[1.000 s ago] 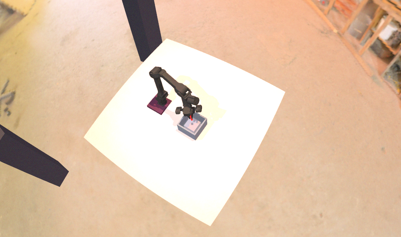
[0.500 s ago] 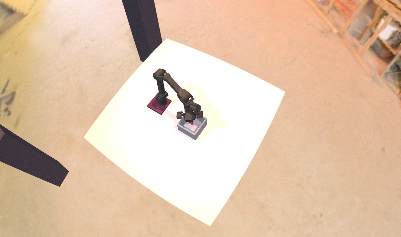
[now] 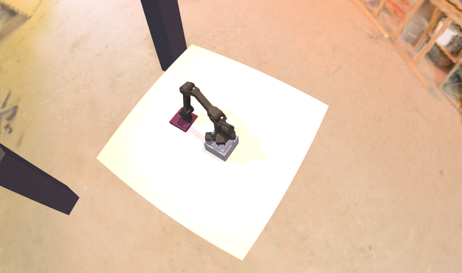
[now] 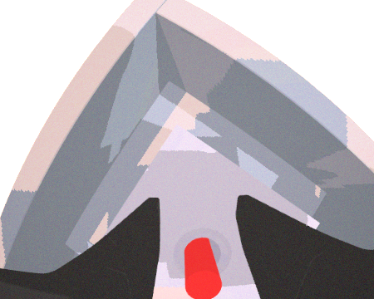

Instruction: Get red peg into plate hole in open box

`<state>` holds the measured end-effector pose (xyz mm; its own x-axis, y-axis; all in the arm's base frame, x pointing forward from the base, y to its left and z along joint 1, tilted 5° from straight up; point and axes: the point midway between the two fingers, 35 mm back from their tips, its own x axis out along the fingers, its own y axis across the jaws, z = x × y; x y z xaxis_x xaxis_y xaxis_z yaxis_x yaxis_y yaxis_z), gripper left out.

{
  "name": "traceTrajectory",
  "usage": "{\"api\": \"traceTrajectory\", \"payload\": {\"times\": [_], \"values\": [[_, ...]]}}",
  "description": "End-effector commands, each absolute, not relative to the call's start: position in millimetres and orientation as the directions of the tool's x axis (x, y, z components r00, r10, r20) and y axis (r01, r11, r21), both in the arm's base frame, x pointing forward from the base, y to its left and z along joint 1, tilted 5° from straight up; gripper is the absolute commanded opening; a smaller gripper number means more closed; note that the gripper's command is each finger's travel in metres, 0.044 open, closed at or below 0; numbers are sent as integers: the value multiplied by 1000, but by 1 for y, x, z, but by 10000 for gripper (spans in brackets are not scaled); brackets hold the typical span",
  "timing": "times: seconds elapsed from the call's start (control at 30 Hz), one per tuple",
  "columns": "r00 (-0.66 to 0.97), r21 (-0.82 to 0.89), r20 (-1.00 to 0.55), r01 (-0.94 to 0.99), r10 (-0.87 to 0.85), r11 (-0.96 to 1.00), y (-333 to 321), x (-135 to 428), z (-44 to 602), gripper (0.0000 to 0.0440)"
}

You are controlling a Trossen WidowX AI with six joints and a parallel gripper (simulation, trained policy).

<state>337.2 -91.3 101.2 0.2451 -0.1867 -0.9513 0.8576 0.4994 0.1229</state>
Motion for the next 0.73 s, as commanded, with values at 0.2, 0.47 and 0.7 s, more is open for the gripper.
{"api": "traceTrajectory", "payload": {"times": [0.2, 0.47, 0.7], "values": [[228, 99, -955, 848, -190, 521, -109, 353, 107, 146], [205, 78, -960, 849, -190, 523, -125, 357, 107, 141], [186, 59, -962, 855, -199, 515, -142, 358, 109, 141]]}}
